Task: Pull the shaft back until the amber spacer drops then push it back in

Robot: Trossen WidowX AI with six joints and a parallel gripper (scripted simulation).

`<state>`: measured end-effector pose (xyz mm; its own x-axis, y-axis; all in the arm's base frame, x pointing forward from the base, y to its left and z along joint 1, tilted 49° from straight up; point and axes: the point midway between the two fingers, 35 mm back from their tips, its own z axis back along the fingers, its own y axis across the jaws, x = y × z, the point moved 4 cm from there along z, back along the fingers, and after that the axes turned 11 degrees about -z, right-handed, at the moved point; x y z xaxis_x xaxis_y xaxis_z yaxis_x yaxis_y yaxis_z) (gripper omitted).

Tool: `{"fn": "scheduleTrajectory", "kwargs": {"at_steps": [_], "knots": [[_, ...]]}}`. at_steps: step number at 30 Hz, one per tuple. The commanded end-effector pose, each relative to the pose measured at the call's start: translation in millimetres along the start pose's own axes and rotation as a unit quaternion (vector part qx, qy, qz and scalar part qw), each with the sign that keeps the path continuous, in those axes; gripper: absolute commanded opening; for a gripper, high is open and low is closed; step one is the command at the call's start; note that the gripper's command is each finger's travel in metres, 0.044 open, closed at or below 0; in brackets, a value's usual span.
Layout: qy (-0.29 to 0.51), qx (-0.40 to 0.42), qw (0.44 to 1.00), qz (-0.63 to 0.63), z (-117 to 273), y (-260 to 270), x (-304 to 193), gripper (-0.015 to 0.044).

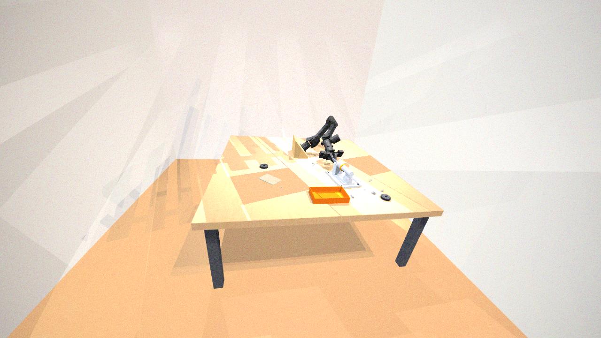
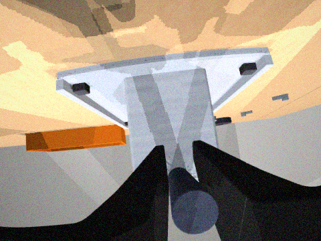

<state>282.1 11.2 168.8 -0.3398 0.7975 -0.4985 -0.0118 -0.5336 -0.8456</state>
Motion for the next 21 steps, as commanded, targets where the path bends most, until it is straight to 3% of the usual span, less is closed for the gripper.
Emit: {"fn": "scheduleTrajectory", "kwargs": {"at_steps": [1,21], "knots": [[0.001,0.001,1.000,-0.002,0.8,0.7,0.5,0.0000],[0.001,0.001,1.000,-0.002,3.1,0.9,1.8,0.0000]]}}
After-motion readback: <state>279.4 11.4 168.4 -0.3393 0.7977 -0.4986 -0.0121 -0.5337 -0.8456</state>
